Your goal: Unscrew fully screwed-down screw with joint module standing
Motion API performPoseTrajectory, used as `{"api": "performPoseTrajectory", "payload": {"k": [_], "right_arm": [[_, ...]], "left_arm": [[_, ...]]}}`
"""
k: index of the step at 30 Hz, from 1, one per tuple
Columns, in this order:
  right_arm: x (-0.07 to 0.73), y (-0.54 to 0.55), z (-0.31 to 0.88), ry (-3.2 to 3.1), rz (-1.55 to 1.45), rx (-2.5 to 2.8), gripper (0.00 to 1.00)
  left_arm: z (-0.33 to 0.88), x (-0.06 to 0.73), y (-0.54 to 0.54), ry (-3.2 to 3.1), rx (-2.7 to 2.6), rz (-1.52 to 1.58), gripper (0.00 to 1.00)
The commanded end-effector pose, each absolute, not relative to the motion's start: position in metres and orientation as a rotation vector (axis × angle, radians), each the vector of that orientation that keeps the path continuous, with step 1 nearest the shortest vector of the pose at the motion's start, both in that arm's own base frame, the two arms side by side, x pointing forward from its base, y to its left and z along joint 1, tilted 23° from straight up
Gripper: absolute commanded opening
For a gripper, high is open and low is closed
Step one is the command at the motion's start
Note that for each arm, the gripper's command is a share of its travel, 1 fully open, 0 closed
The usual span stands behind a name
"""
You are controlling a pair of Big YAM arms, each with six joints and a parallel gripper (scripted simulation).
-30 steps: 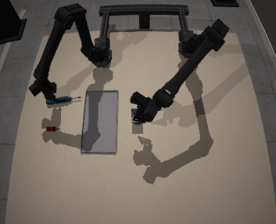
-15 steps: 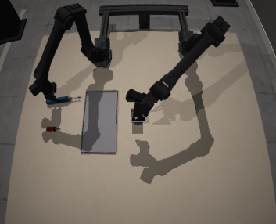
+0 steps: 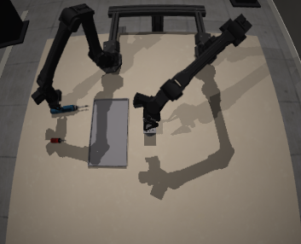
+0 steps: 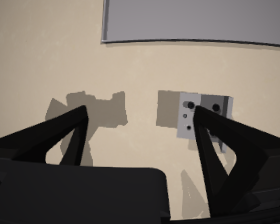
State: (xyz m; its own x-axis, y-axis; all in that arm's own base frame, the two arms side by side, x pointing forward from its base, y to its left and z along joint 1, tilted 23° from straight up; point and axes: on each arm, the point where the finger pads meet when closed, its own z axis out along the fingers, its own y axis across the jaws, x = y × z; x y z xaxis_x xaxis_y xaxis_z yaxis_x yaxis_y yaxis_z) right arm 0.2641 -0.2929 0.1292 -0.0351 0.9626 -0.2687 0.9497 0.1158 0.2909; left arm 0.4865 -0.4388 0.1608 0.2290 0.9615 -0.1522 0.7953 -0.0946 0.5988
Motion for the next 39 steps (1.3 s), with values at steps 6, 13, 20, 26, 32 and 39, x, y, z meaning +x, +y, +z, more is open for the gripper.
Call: {"api": "performPoseTrajectory", "payload": {"k": [6, 13, 20, 26, 32, 39], "right_arm": [[0.269, -0.299, 0.141, 1.995, 0.040, 1.836, 0.65], [0.269, -0.299, 0.141, 1.995, 0.040, 1.836, 0.65], [0.269, -0.299, 0.141, 1.995, 0.040, 1.836, 0.65], [0.269, -0.299, 0.141, 1.995, 0.040, 1.836, 0.65], [0.269, -0.299, 0.141, 1.995, 0.040, 1.836, 0.65], [0.269, -0.299, 0.141, 1.995, 0.040, 1.836, 0.65]], "left_arm": [[0.209, 0.475, -0.458, 1.613, 1.684, 0.437, 0.86], [0.243, 0.493, -0.457, 1.625, 1.551, 0.475, 0.86], [0.238, 0.465, -0.462, 1.643, 1.442, 0.507, 0.86], [0.267, 0.459, -0.466, 1.649, 1.261, 0.533, 0.86], [0.262, 0.464, -0.453, 1.671, 1.229, 0.552, 0.86], [0.285, 0.440, -0.458, 1.664, 1.039, 0.543, 0.86]]}}
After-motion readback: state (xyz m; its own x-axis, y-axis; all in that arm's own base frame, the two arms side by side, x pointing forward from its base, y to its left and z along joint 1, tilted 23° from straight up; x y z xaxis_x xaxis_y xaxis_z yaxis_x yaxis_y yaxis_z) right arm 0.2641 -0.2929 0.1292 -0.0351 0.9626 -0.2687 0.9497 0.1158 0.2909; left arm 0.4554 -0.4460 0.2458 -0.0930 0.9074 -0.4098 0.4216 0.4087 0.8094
